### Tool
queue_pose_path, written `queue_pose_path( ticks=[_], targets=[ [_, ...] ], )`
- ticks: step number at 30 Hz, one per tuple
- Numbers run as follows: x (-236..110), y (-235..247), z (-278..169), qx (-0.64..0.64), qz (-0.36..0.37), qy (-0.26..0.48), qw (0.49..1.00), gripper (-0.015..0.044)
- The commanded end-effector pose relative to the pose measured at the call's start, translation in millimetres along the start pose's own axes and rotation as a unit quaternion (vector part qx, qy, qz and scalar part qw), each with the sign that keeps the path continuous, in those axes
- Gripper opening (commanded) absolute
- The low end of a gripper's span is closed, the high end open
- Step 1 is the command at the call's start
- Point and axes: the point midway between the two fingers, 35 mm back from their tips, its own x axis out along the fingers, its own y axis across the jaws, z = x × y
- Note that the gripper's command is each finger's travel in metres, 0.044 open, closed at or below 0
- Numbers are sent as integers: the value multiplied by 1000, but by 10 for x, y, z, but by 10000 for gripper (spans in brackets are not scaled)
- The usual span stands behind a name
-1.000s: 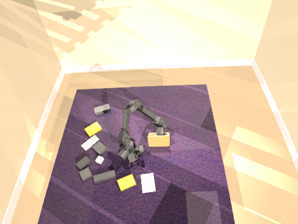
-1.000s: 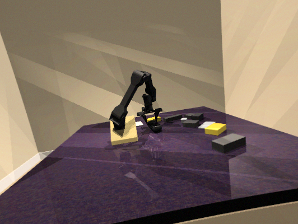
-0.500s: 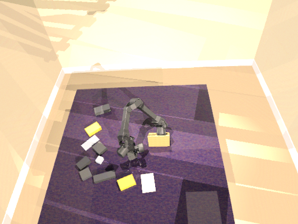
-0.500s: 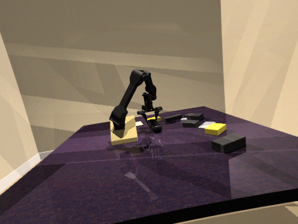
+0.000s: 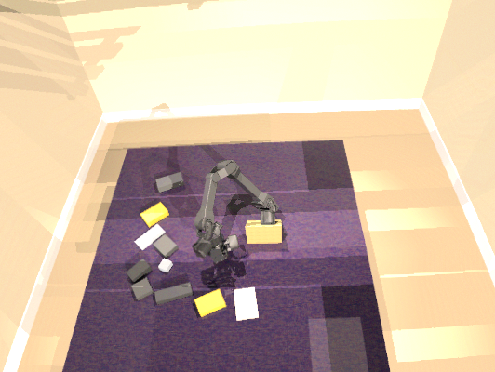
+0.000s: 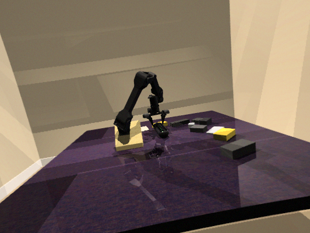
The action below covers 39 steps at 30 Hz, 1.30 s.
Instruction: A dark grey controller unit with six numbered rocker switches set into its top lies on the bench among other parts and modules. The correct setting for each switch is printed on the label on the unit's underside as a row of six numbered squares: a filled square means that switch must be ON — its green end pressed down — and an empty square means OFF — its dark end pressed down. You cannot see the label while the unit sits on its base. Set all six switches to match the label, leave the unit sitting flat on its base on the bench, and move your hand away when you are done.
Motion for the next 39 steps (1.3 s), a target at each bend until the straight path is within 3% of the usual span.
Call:
queue_pose_path(
  ticks=[1,39],
  targets=[
    [-37,4,-47,-2,-1,-3,1000,336],
    [-237,2,-290,-2,-1,-42,999,336]
  ],
)
